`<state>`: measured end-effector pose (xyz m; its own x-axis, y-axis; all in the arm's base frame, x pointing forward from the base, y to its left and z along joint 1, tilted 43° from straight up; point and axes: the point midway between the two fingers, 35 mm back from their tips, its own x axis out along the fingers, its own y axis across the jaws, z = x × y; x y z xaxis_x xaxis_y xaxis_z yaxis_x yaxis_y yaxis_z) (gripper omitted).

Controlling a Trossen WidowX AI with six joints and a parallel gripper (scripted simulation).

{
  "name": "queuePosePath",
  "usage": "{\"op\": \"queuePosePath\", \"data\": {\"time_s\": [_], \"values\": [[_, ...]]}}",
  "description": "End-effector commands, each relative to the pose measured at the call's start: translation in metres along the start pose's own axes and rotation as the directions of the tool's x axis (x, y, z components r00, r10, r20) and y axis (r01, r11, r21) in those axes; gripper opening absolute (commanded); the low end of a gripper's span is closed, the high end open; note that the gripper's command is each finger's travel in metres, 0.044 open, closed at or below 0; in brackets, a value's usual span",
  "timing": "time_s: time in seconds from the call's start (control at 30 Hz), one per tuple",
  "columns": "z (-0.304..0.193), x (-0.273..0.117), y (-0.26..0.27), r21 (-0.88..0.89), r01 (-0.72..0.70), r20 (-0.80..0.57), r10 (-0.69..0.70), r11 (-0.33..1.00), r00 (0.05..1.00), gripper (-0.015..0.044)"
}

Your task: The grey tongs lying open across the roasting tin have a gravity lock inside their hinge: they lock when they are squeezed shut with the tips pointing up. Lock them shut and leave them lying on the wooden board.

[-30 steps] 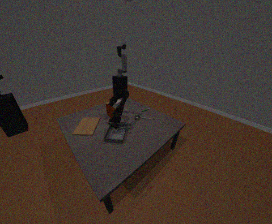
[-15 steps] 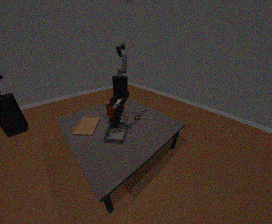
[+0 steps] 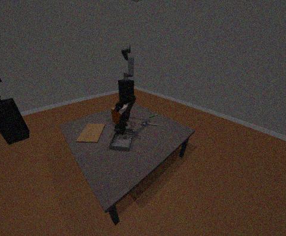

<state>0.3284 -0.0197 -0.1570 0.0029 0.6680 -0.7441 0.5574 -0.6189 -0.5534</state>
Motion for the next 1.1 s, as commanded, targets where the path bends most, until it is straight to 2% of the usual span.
{"op": "queuePosePath", "data": {"time_s": [0.0,0.23,0.43,0.47,0.63,0.73,0.9,1.07], "values": [[0.0,0.0,0.0,-0.001,-0.001,0.0,0.001,1.0,1.0,0.0061],[0.0,0.0,0.0,-0.001,-0.001,0.0,0.001,1.0,1.0,0.0014],[0.0,0.0,0.0,-0.001,-0.001,0.0,0.001,1.0,1.0,-0.0143],[0.0,0.0,0.0,-0.001,-0.001,0.0,0.001,1.0,1.0,-0.015],[-0.001,-0.008,0.002,-0.001,-0.002,0.001,0.002,1.0,1.0,-0.015],[-0.003,-0.039,0.006,0.001,-0.004,0.003,0.004,1.0,1.0,-0.015],[-0.001,-0.117,0.004,0.004,0.001,0.006,-0.001,1.0,1.0,-0.015],[0.0,-0.13,0.002,0.004,0.003,0.006,-0.004,1.0,1.0,-0.015]]}}
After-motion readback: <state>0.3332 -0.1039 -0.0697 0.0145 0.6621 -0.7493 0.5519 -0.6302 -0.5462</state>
